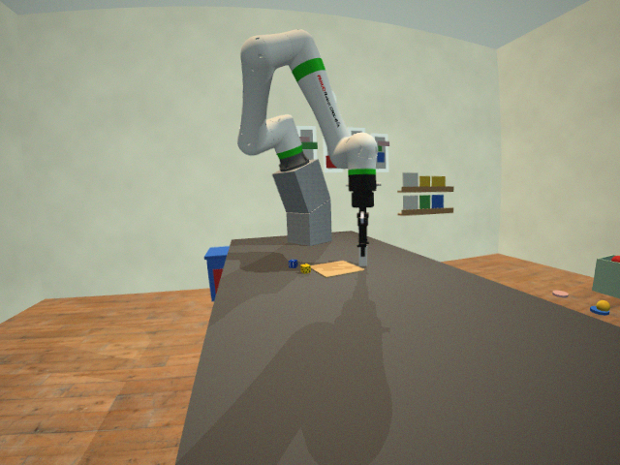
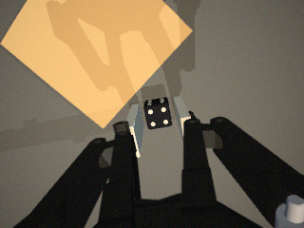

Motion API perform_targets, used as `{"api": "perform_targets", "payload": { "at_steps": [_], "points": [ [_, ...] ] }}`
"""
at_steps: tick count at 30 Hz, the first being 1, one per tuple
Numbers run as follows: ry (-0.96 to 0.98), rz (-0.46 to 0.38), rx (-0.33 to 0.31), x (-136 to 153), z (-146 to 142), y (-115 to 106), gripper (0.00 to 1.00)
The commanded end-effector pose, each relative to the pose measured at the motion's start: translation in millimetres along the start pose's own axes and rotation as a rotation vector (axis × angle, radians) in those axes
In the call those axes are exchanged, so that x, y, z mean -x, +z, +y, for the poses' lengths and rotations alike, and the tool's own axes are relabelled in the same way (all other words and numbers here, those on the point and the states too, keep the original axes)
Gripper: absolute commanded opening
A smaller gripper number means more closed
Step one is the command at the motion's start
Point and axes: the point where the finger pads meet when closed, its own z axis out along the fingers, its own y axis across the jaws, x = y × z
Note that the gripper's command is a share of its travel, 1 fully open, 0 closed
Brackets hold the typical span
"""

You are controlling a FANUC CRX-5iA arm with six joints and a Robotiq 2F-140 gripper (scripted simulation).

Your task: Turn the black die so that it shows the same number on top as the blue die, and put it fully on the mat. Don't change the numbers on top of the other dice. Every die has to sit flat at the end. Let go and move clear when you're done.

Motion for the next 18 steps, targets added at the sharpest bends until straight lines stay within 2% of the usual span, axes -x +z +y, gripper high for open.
{"api": "perform_targets", "payload": {
  "at_steps": [1,4,5,18],
  "points": [
    [0.000,0.000,0.000,0.2,-0.1,-0.1,0.25],
    [0.000,0.000,0.000,0.2,-0.1,-0.1,0.25],
    [0.000,0.000,0.000,0.2,-0.1,-0.1,0.13],
    [0.000,0.000,0.000,0.2,-0.1,-0.1,0.13]
  ]
}}
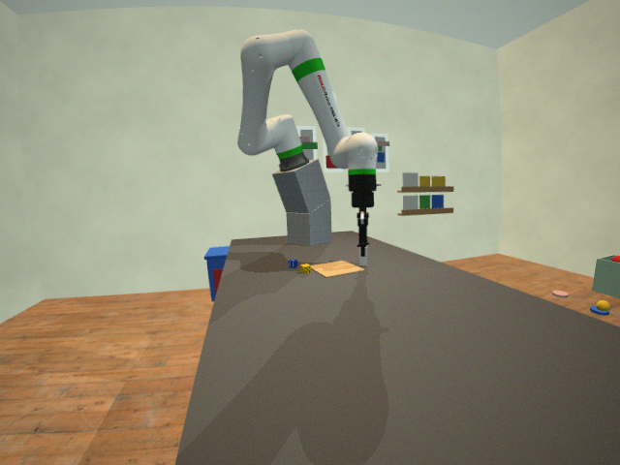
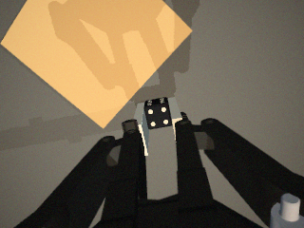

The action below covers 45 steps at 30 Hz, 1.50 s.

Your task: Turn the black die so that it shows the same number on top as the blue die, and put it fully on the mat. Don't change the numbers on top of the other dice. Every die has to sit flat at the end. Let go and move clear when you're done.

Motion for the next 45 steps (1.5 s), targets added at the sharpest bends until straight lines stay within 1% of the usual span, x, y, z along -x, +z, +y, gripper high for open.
{"api": "perform_targets", "payload": {
  "at_steps": [1,21,24,28,34,36,41,45],
  "points": [
    [0.000,0.000,0.000,0.1,0.0,0.0,0.13],
    [0.000,0.000,0.000,0.1,0.0,-0.1,0.13],
    [0.000,0.000,0.000,0.1,0.0,-3.2,0.13],
    [0.000,0.000,0.000,0.1,0.0,-18.6,0.13],
    [0.000,0.000,0.000,0.1,0.0,-59.9,0.13],
    [0.000,0.000,0.000,0.1,0.0,-59.9,0.13],
    [0.000,0.000,0.000,0.1,0.0,-91.7,0.13],
    [0.000,0.000,0.000,0.1,0.0,-99.9,0.13]
  ]
}}
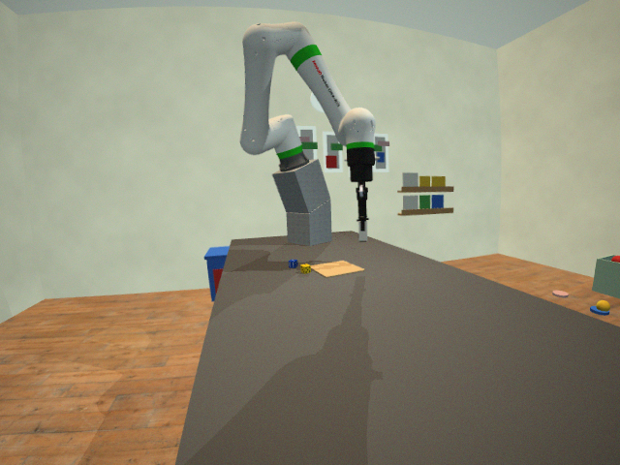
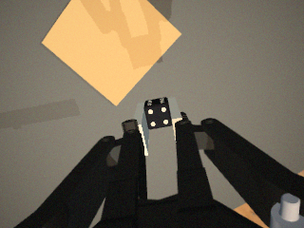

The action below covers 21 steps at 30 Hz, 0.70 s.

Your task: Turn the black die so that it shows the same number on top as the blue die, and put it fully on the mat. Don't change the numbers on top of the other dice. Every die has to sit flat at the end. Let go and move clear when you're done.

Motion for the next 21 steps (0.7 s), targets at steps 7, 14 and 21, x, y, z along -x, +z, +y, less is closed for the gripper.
{"api": "perform_targets", "payload": {
  "at_steps": [7,14,21],
  "points": [
    [-0.001,0.011,0.013,0.4,-2.3,-14.4,0.13],
    [-0.014,0.011,0.014,0.1,-2.5,-14.3,0.13],
    [-0.153,0.010,0.015,-3.3,-5.0,-14.1,0.13]
  ]
}}
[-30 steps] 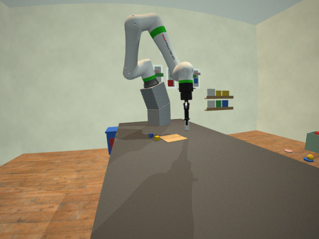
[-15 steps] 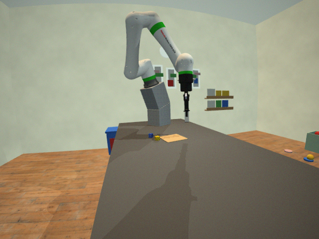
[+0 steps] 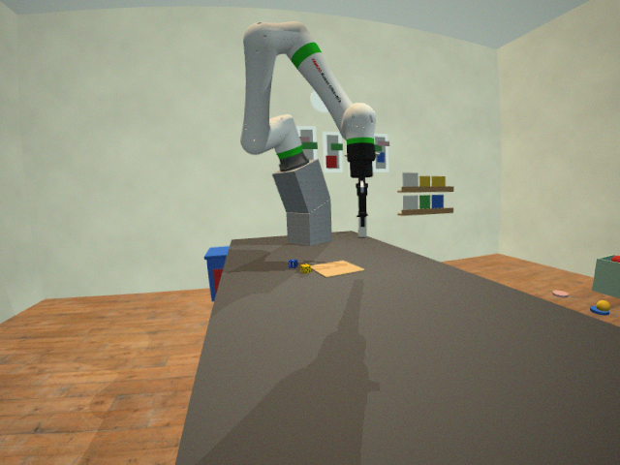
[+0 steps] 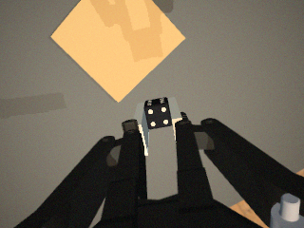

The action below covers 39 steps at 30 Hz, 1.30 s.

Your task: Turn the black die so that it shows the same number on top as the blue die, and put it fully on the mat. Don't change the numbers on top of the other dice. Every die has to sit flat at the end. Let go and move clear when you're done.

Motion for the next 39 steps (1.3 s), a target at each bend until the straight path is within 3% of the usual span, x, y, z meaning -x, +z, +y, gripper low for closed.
{"api": "perform_targets", "payload": {
  "at_steps": [1,39],
  "points": [
    [-0.122,-0.001,0.003,-2.9,-2.0,0.1,0.13],
    [-1.176,-0.005,0.004,-30.5,-17.4,2.2,0.13]
  ]
}}
